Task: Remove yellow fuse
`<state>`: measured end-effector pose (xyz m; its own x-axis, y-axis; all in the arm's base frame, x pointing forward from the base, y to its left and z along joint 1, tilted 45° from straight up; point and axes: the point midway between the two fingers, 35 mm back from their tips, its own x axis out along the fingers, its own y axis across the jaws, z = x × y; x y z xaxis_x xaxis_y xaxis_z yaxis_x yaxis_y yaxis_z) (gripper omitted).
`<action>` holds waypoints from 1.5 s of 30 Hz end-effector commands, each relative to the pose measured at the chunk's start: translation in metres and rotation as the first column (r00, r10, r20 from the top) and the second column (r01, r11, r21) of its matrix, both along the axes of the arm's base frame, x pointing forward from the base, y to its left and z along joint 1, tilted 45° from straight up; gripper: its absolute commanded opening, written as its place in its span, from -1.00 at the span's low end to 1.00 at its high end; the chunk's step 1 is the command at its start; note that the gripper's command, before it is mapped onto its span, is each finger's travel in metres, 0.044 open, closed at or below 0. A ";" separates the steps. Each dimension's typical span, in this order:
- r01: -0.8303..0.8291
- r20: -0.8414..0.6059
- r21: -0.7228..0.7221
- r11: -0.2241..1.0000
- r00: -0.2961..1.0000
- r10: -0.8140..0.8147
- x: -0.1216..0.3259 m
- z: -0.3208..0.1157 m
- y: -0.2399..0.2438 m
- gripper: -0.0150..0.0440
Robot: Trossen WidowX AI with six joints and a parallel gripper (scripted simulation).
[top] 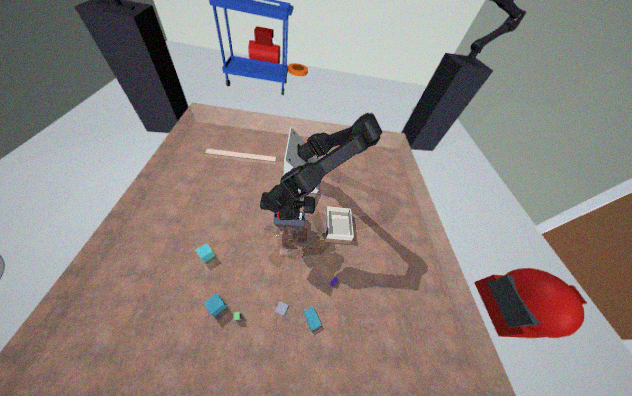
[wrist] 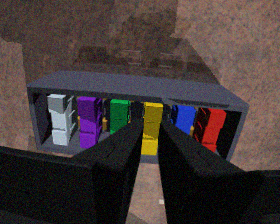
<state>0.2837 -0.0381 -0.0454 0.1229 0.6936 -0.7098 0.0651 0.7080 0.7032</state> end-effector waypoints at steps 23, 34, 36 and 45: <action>0.001 0.000 0.000 1.000 1.000 -0.001 0.000 0.005 -0.005 -0.49; 0.001 -0.001 0.000 1.000 1.000 -0.001 -0.001 0.008 -0.009 -0.49; 0.002 -0.001 0.000 1.000 1.000 -0.002 -0.001 0.009 -0.009 -0.49; 0.002 -0.002 0.000 1.000 1.000 -0.002 -0.002 0.012 -0.013 -0.49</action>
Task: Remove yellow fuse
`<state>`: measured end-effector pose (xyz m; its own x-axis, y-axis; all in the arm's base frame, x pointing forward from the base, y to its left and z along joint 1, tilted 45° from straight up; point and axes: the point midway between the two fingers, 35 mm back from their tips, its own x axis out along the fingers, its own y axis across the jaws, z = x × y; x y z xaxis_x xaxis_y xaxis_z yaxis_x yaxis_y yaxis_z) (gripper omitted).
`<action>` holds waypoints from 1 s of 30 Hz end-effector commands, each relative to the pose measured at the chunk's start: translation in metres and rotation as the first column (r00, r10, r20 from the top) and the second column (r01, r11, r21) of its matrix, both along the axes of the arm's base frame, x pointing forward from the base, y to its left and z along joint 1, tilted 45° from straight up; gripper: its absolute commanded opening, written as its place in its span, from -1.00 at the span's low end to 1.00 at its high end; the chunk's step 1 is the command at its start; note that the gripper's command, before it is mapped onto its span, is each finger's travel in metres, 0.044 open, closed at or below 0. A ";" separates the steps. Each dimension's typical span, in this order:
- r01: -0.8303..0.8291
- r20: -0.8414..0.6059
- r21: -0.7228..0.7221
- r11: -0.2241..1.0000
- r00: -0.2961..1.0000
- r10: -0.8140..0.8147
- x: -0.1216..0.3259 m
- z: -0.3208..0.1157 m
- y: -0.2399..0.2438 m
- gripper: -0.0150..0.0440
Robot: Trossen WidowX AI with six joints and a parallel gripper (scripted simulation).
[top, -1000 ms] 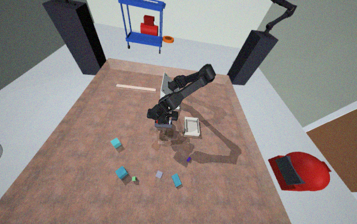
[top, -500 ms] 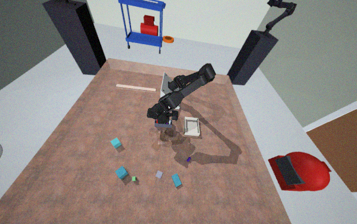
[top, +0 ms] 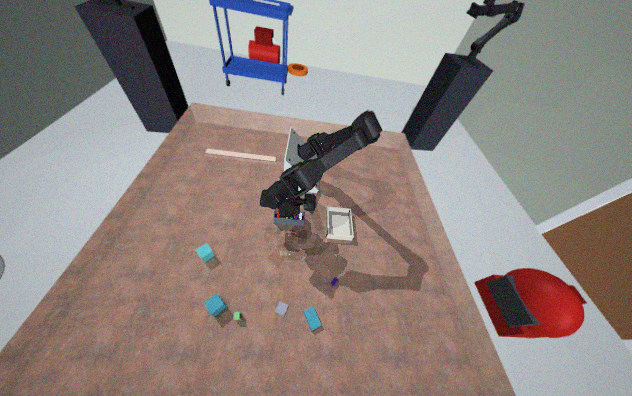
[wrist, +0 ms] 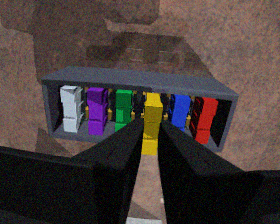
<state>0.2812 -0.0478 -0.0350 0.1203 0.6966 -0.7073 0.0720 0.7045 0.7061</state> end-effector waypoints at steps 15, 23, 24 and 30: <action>0.000 0.004 -0.004 1.000 1.000 0.000 0.000 0.007 -0.008 -0.49; 0.000 0.004 -0.004 1.000 1.000 0.000 -0.001 0.009 -0.011 -0.49; 0.000 0.004 -0.004 1.000 1.000 0.000 -0.001 0.010 -0.011 -0.49; 0.000 0.004 -0.004 1.000 1.000 0.000 -0.002 0.012 -0.013 -0.49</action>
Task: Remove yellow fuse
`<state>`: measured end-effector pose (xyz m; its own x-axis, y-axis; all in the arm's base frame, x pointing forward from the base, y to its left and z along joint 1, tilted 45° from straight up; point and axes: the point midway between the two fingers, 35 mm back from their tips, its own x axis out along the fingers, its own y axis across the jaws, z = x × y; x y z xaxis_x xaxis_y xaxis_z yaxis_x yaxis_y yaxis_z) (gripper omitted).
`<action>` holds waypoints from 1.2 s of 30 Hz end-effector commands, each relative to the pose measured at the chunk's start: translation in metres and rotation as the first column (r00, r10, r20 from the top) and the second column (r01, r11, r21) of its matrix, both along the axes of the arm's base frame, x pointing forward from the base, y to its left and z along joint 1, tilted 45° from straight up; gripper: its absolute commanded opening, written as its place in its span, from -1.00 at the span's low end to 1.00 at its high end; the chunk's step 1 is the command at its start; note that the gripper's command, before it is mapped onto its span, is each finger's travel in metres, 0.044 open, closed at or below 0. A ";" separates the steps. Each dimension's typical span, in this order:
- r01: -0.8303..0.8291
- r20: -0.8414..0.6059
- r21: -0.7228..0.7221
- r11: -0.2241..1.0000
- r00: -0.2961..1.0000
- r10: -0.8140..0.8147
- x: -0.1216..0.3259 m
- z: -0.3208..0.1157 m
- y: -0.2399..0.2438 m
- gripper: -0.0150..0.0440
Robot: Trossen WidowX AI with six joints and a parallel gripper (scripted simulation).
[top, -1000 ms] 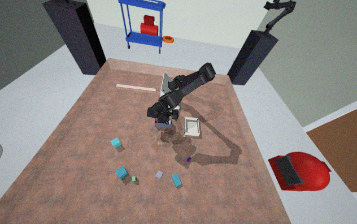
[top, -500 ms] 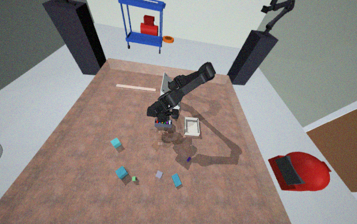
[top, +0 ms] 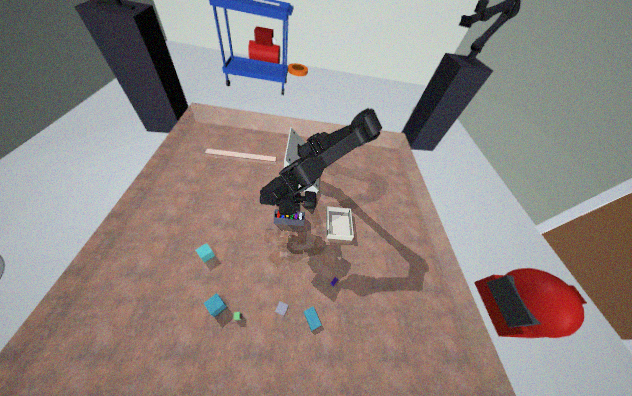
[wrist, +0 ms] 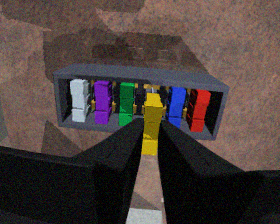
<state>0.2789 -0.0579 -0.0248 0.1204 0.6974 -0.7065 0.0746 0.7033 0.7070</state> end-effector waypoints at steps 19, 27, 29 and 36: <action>-0.001 0.005 -0.004 1.000 1.000 0.001 -0.001 0.010 -0.011 -0.49; -0.001 0.004 -0.005 1.000 1.000 0.001 -0.003 0.019 -0.020 -0.49; -0.001 0.004 -0.005 1.000 1.000 0.001 -0.003 0.021 -0.022 -0.49; 0.000 0.003 -0.010 1.000 1.000 0.000 0.001 0.029 -0.017 -0.49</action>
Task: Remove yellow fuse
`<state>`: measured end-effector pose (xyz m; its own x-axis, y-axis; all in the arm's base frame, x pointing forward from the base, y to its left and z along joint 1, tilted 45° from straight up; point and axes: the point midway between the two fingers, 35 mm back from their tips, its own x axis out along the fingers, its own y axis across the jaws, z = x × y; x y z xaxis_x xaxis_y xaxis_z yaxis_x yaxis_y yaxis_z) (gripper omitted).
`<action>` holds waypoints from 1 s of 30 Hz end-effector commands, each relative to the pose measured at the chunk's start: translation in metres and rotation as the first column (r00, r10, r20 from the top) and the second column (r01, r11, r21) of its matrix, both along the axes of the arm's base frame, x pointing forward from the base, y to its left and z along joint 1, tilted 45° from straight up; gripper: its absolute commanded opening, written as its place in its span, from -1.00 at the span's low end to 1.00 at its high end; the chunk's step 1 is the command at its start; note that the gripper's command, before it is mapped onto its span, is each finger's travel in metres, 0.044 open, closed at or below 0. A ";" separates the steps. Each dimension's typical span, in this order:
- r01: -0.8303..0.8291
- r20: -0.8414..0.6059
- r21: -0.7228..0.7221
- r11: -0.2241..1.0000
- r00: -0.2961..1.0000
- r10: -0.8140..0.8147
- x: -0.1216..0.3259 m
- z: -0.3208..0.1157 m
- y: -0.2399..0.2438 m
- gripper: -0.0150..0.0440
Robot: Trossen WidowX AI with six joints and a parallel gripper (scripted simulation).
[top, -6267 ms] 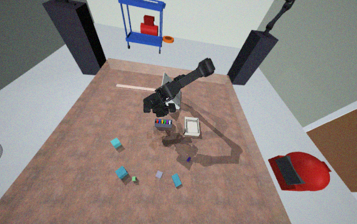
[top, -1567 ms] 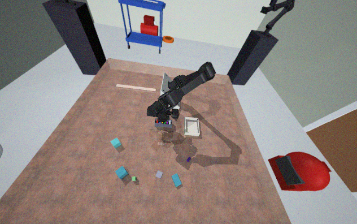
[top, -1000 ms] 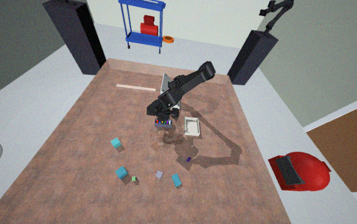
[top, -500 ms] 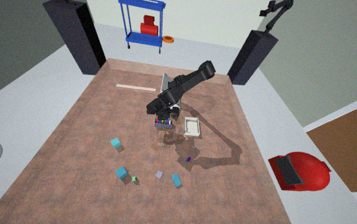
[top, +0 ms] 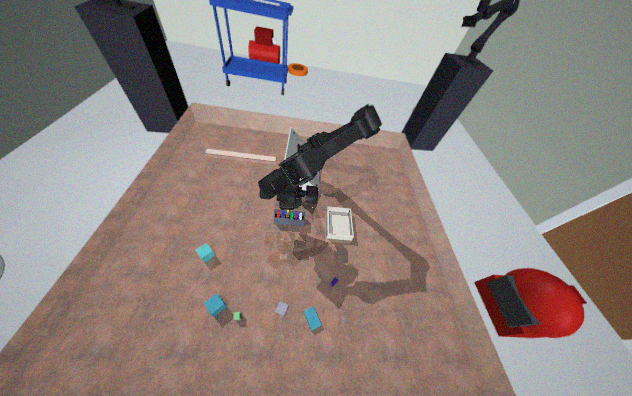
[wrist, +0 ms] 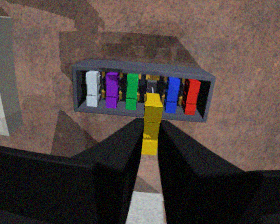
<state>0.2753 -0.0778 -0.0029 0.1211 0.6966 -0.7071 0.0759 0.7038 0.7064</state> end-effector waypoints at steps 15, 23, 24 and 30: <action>0.004 0.001 -0.027 1.000 1.000 -0.004 0.028 0.082 0.074 -0.49; 0.002 0.005 -0.013 1.000 1.000 -0.002 0.025 0.122 0.116 -0.49; 0.001 0.005 -0.010 1.000 1.000 -0.001 0.024 0.127 0.122 -0.49; -0.003 0.006 0.005 1.000 1.000 0.003 0.017 0.149 0.145 -0.49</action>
